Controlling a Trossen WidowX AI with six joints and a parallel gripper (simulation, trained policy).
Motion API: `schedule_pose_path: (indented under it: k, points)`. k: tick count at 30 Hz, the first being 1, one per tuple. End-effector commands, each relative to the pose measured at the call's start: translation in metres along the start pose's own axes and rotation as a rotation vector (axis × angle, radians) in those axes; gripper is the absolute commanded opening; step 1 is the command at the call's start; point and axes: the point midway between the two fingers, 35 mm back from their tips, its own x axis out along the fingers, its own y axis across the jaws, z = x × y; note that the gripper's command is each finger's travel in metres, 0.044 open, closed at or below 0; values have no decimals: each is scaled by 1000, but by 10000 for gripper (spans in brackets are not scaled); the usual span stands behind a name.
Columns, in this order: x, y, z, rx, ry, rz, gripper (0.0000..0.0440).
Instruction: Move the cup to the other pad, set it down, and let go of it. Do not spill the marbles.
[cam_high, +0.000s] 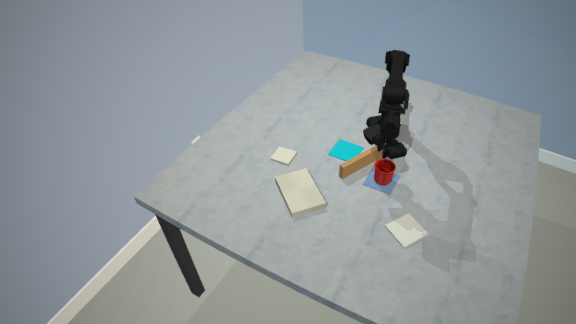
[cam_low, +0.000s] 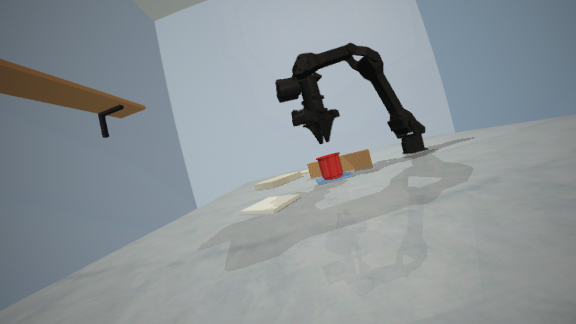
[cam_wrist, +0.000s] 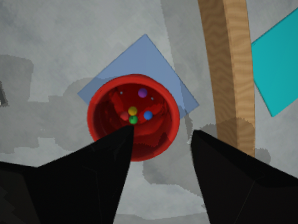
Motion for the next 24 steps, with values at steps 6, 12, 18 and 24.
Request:
schedule_pose_path:
  k: [6, 12, 18, 24]
  points:
    - [30, -2, -3, 9, 16, -61, 174]
    - [51, -3, -5, 0, 25, -89, 178]
    - [76, -5, -7, -26, 37, -111, 178]
    - [97, -7, -10, -75, 48, -118, 122]
